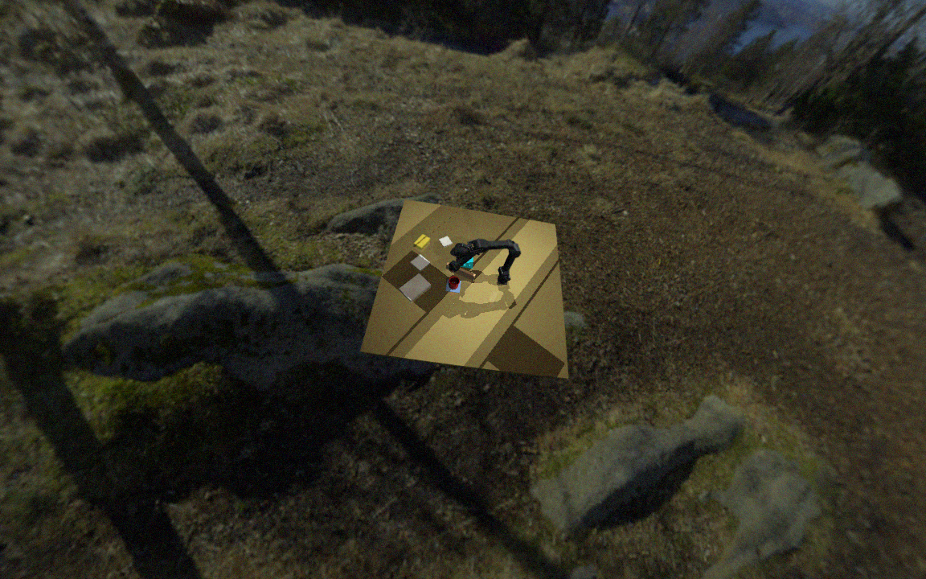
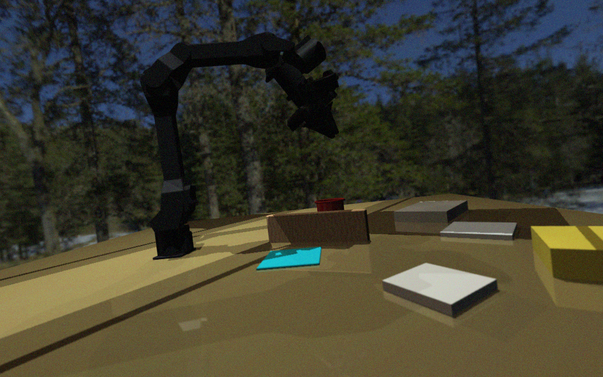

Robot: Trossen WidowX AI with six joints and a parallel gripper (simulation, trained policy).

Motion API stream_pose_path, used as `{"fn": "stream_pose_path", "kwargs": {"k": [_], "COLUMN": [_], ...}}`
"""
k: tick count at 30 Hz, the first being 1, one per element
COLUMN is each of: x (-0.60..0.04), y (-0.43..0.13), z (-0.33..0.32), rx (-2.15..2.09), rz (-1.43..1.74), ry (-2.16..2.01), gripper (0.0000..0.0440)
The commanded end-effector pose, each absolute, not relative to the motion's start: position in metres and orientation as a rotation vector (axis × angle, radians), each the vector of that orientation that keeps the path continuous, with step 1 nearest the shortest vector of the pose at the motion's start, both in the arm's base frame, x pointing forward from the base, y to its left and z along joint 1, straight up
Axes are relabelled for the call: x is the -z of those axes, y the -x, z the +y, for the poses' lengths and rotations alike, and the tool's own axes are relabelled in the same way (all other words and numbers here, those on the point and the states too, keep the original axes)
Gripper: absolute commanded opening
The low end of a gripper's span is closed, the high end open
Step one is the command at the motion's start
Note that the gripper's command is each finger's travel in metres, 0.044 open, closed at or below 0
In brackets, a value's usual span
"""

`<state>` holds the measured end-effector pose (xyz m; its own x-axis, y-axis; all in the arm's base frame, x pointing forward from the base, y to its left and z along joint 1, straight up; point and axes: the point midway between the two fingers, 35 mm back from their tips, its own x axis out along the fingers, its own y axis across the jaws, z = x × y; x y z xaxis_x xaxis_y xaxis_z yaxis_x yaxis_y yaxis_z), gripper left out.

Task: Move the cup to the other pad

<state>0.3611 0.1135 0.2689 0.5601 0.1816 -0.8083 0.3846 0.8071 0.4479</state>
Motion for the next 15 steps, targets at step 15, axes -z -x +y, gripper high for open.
{"fn": "stream_pose_path", "kwargs": {"k": [15], "x": [-0.227], "y": [-0.353], "z": [0.11], "rx": [0.346], "rz": [1.208], "ry": [-0.651], "gripper": [0.0144]}}
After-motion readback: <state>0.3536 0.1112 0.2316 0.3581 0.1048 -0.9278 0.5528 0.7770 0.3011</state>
